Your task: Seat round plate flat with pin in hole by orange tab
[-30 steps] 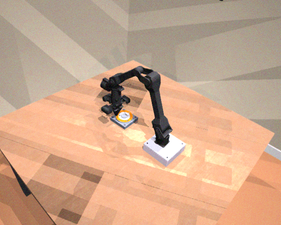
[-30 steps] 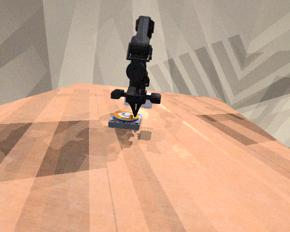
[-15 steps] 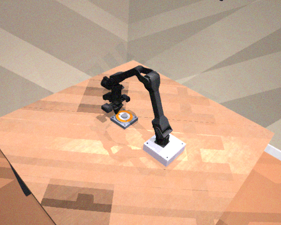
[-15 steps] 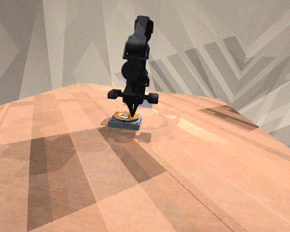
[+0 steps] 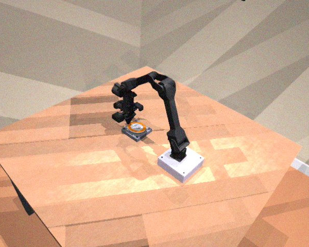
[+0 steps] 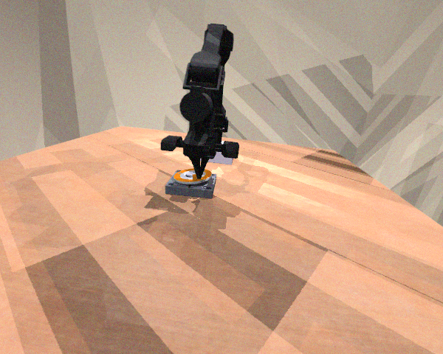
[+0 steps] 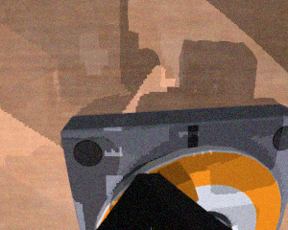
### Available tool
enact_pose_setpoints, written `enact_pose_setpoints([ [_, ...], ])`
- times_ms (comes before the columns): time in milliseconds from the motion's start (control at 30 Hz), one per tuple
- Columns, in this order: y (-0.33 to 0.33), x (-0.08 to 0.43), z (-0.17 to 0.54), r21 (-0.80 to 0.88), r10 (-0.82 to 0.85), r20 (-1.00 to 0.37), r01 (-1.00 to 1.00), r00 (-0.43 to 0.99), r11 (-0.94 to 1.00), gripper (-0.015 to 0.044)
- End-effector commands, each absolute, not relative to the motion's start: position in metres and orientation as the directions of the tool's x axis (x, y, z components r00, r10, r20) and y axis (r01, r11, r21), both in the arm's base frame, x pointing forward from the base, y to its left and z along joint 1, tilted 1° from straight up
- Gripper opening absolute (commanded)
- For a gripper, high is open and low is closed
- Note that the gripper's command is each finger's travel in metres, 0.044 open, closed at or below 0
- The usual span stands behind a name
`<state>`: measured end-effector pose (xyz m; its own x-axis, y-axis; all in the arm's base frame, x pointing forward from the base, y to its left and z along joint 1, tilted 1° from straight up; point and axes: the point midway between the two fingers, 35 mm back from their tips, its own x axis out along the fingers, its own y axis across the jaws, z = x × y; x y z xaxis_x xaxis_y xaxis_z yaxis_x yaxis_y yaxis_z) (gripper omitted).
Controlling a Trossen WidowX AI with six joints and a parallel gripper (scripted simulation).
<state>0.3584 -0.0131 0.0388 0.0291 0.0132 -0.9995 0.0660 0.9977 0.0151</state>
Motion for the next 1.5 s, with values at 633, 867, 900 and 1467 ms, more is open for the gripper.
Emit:
enact_pose_setpoints([
  [633, -0.027, 0.363, 0.039, 0.007, 0.004, -0.999, 0.07, 0.034, 0.998, 0.0],
  [867, -0.029, 0.364, 0.038, 0.007, 0.004, -0.999, 0.07, 0.034, 0.998, 0.0],
  [900, -0.03, 0.364, 0.038, 0.007, 0.004, -0.999, 0.07, 0.034, 0.998, 0.0],
  [1467, -0.027, 0.357, 0.077, 0.011, 0.009, -1.0, 0.071, 0.03, 0.997, 0.0],
])
